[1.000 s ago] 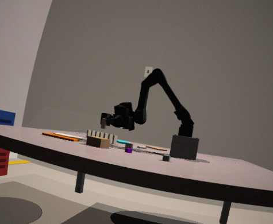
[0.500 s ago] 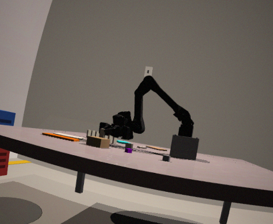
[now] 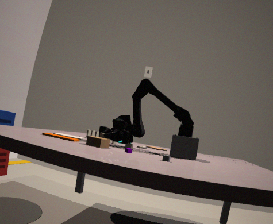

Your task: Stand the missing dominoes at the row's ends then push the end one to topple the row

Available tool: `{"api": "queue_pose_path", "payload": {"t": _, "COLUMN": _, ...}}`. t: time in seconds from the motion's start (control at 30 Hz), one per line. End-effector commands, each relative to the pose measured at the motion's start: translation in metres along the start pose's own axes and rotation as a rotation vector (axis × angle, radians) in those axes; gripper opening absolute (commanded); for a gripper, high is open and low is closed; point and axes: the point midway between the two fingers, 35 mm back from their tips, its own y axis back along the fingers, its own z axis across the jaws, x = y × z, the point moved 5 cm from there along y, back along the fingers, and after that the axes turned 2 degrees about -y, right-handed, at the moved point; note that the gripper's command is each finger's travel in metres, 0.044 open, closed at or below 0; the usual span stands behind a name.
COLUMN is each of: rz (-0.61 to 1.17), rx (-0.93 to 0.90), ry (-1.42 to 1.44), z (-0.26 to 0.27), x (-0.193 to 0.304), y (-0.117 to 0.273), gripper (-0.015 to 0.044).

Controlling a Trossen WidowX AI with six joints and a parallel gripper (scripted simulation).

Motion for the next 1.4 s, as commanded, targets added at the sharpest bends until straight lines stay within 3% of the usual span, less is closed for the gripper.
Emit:
{"api": "queue_pose_path", "payload": {"t": 0.0, "rz": 0.001, "rx": 0.005, "ry": -0.005, "z": 0.000, "x": 0.001, "y": 0.000, "gripper": 0.0133}}
{"api": "queue_pose_path", "payload": {"t": 0.4, "rz": 0.001, "rx": 0.005, "ry": -0.005, "z": 0.000, "x": 0.001, "y": 0.000, "gripper": 0.0440}}
{"api": "queue_pose_path", "payload": {"t": 0.7, "rz": 0.000, "rx": 0.000, "ry": 0.000, "z": 0.001, "x": -0.048, "y": 0.004, "gripper": 0.0440}}
{"api": "queue_pose_path", "payload": {"t": 0.93, "rz": 0.021, "rx": 0.018, "ry": -0.013, "z": -0.005, "x": -0.049, "y": -0.001, "gripper": 0.0440}}
{"api": "queue_pose_path", "payload": {"t": 1.37, "rz": 0.622, "rx": 0.220, "ry": -0.097, "z": -0.057, "x": -0.073, "y": -0.084, "gripper": 0.0440}}
